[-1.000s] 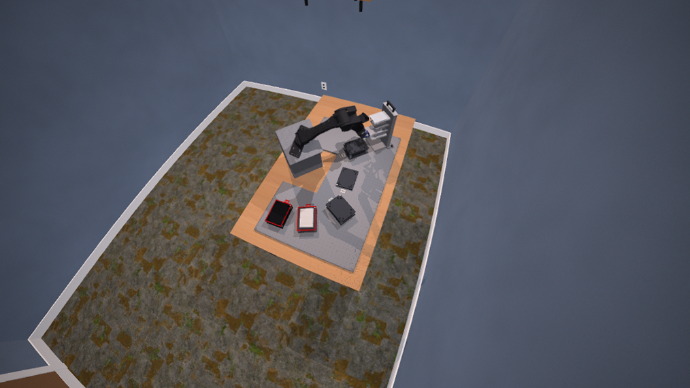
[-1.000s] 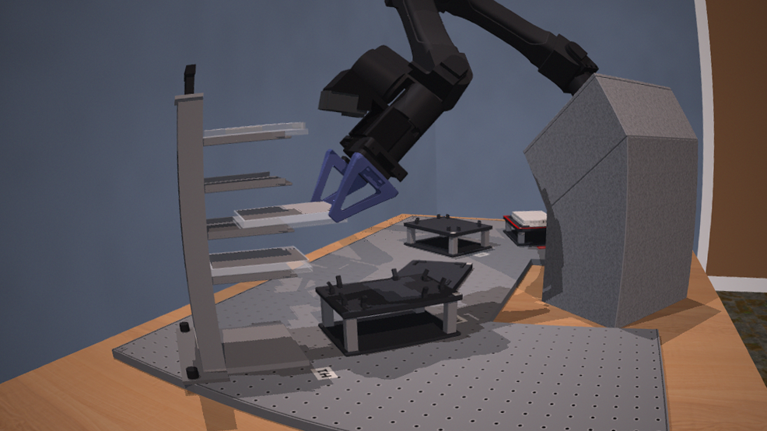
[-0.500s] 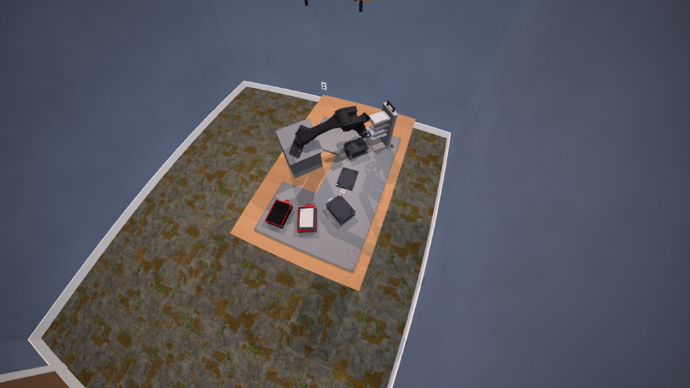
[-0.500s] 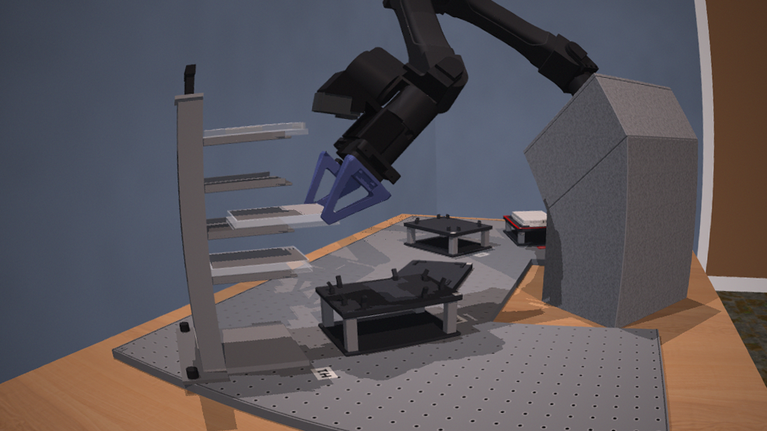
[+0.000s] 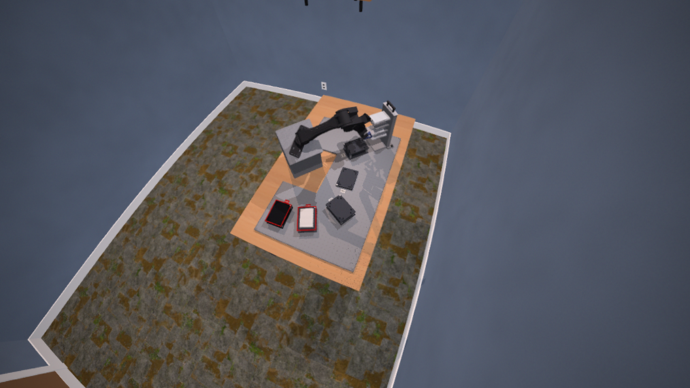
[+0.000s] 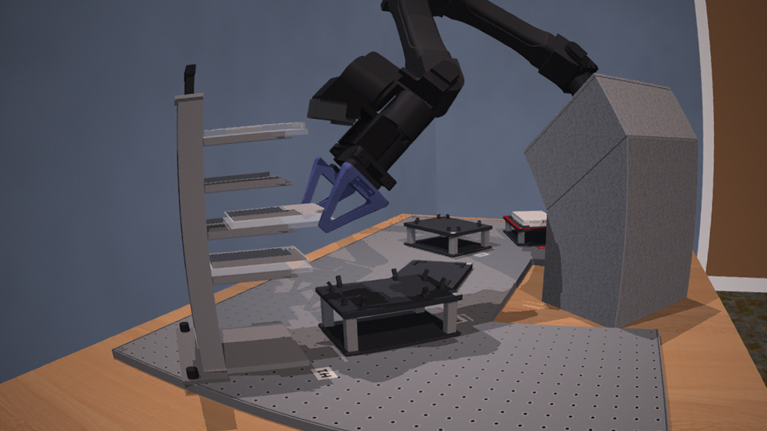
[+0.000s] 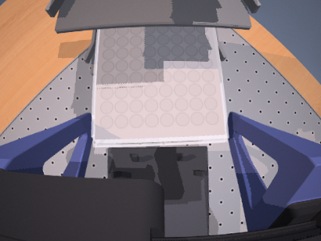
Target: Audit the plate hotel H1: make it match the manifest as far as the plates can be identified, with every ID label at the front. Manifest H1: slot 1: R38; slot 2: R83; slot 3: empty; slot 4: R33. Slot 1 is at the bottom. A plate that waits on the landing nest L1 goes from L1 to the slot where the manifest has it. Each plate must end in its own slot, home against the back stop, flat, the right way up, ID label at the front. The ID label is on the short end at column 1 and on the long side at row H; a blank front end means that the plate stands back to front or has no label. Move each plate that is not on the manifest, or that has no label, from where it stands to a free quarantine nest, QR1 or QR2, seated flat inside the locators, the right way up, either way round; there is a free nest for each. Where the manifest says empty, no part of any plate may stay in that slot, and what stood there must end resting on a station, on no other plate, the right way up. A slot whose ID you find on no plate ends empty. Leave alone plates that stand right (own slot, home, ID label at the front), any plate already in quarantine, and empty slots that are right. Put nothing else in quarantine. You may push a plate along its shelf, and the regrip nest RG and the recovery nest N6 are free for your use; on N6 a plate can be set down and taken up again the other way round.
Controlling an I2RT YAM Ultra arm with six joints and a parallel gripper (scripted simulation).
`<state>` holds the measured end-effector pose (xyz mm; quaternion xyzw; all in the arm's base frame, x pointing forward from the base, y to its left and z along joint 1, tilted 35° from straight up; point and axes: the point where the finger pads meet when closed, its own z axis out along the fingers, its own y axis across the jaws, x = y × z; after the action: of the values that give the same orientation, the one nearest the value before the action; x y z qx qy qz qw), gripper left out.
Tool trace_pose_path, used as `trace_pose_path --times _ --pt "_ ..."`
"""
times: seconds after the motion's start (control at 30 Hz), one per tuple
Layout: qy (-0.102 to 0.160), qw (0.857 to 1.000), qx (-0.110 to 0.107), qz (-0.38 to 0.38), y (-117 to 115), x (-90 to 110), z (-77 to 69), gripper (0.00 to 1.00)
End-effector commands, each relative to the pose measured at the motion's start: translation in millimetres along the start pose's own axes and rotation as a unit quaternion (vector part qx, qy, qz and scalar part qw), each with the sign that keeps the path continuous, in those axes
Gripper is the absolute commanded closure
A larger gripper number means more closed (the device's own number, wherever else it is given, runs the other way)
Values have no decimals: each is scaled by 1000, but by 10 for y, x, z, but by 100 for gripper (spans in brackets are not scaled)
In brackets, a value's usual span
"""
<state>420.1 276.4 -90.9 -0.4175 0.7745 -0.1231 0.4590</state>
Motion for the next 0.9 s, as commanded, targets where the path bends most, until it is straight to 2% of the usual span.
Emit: trace_pose_path --times 0.0,0.27,0.3,0.5,0.57,0.87 --pt "-2 1000 -4 -3 26 -33 -12 0" --pt "-2 1000 -4 -3 26 -33 -12 0" --pt "3 1000 -8 -6 53 -66 -152 0" --pt "3 1000 -9 -6 57 -21 -200 0" --pt "-9 1000 -5 -2 36 -54 -224 0" --pt "-8 1000 -5 -2 32 52 -332 0"
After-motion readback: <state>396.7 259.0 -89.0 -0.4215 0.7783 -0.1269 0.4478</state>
